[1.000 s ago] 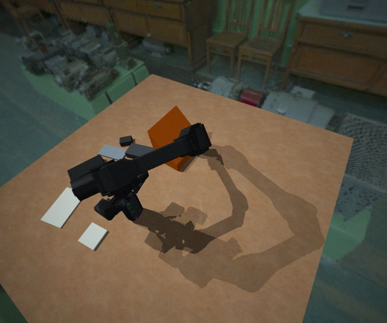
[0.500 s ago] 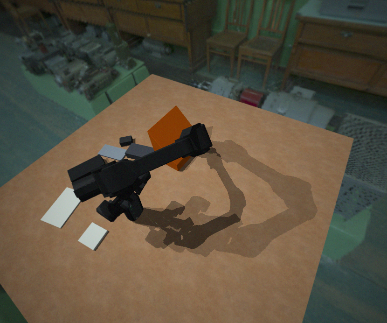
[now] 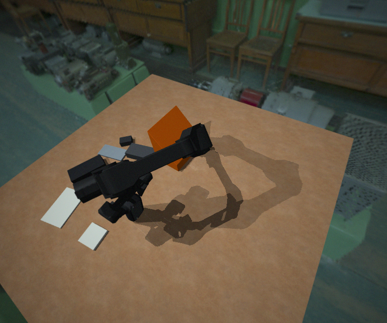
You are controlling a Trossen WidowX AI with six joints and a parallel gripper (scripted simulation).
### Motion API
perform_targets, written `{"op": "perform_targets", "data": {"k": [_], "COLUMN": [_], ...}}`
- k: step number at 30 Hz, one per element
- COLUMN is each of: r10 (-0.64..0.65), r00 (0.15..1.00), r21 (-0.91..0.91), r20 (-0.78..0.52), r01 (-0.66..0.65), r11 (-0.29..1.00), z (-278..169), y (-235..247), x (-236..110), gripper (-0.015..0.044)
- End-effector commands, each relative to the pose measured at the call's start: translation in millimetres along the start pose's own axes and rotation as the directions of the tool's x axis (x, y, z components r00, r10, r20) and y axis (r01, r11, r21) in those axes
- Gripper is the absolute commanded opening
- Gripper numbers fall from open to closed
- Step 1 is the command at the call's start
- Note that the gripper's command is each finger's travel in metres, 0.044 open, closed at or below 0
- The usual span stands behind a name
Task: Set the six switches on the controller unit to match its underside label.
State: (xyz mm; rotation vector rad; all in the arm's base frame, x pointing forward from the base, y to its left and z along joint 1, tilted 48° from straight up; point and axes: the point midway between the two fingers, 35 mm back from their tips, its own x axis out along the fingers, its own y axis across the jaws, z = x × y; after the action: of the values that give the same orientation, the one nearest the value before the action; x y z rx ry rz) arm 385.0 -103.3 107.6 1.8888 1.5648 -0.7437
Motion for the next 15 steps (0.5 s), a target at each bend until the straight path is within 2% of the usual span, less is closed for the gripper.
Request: {"op": "perform_targets", "data": {"k": [1,15], "r10": [-0.007,-0.007], "r00": [1.0,0.999], "r21": [-0.008,-0.008], "r20": [-0.016,-0.046], "r01": [0.007,0.007], "r11": [1.0,1.0], "z": [-7,-17], "y": [0,0], "x": [3,5], "gripper": [0.0337,0.0337]}}
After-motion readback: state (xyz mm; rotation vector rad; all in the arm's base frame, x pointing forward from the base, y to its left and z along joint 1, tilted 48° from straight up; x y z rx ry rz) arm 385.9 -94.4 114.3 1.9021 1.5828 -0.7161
